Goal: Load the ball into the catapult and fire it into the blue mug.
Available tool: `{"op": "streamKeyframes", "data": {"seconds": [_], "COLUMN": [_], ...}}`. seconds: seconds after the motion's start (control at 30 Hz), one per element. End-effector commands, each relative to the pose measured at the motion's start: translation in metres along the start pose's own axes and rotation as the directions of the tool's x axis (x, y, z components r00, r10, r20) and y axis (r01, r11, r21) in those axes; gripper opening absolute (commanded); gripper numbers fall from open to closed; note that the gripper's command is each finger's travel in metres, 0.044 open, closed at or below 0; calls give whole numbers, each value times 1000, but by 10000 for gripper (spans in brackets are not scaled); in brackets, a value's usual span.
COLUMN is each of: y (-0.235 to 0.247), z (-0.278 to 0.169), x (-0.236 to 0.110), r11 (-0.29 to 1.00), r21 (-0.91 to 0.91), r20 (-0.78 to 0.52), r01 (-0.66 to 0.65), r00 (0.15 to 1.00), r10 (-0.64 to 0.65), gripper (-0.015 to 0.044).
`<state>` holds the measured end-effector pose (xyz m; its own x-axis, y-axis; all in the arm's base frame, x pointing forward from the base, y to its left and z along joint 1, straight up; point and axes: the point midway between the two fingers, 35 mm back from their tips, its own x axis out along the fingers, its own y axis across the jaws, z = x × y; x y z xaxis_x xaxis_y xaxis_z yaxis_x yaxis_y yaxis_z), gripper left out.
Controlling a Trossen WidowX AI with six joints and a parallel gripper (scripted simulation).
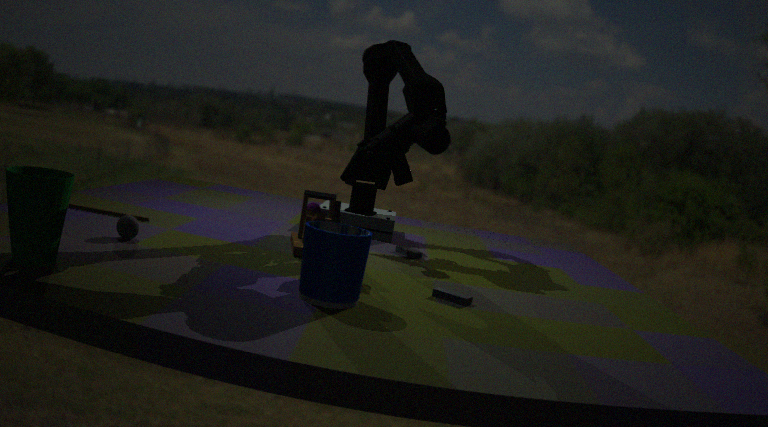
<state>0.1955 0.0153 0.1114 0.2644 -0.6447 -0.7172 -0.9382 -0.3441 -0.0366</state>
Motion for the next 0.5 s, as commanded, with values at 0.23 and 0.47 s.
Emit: {"op": "streamKeyframes", "data": {"seconds": [0.23, 0.47], "y": [0, -2], "z": [6, 15], "x": [8, 16], "r11": [1000, 1000], "r21": [-24, -24], "r20": [-11, -11], "r01": [-2, -2], "r00": [1000, 1000], "r10": [2, 2], "gripper": [0, 0]}}
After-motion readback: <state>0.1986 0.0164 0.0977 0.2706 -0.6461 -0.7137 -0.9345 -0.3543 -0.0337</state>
